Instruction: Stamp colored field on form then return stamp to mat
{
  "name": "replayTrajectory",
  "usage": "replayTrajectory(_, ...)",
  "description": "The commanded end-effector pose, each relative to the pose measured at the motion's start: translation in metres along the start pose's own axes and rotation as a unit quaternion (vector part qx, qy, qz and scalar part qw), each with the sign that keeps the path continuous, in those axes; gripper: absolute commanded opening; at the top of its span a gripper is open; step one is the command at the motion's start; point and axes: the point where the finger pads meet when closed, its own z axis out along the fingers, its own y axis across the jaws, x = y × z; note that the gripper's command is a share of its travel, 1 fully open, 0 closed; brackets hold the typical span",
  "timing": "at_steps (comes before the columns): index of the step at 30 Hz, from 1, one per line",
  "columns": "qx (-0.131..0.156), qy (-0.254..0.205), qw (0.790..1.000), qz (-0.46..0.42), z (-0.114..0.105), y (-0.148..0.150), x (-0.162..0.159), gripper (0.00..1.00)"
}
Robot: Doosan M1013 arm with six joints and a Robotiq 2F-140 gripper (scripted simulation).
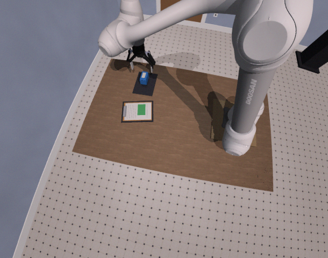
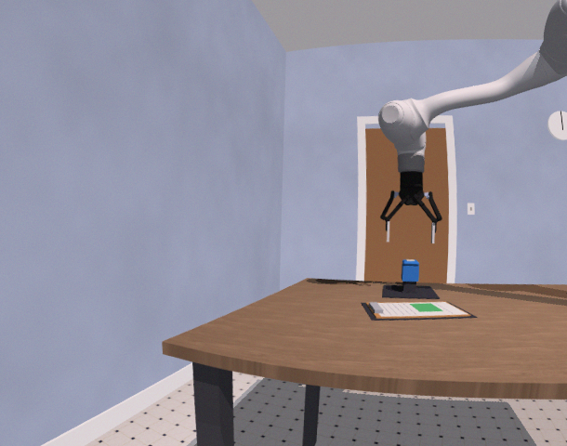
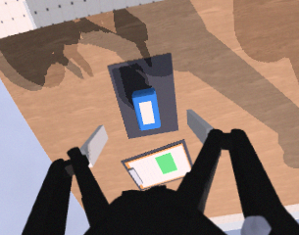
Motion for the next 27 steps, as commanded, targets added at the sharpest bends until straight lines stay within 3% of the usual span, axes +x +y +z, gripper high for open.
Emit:
replayTrajectory(1,0.0,0.0,1.0,0.0,0.0,0.0,0.0,1.0)
replayTrajectory(10,0.0,0.0,1.0,0.0,-0.004,0.0,0.0,1.0)
replayTrajectory(16,-0.006,-0.002,1.0,0.0,-0.05,0.001,0.0,1.0)
replayTrajectory(27,-0.006,-0.002,1.0,0.028,-0.05,0.001,-0.013,1.0)
